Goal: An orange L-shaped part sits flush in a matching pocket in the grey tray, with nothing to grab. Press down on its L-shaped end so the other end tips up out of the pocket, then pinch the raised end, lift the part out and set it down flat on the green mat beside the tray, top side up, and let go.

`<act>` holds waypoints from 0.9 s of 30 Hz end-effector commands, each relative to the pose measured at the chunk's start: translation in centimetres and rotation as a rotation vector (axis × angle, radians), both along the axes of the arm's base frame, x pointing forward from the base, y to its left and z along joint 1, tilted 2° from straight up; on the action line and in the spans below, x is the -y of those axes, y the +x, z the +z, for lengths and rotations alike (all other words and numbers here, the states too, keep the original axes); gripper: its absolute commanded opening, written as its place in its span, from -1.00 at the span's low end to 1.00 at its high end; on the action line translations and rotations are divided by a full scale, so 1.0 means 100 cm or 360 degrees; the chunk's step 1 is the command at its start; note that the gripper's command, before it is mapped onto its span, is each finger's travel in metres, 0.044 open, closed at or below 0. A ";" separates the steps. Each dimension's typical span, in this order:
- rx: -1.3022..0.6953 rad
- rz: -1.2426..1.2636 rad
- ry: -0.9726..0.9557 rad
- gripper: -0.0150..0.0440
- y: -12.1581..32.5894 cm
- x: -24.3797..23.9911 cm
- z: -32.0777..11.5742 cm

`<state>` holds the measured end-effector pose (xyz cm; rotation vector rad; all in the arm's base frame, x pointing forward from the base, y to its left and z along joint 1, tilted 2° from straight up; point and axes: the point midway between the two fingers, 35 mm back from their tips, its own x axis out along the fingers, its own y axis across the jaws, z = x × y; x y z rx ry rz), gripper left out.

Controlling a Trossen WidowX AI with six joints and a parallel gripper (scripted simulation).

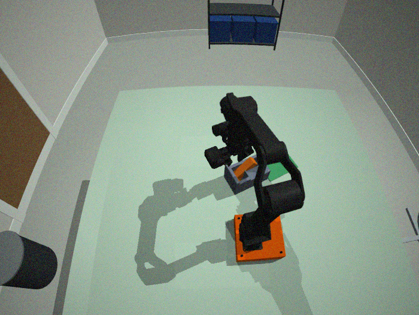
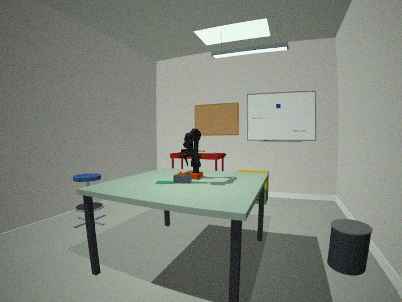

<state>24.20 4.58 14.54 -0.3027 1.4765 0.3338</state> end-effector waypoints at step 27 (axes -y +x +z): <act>-0.0064 -0.1852 0.0100 0.46 0.030 0.048 0.004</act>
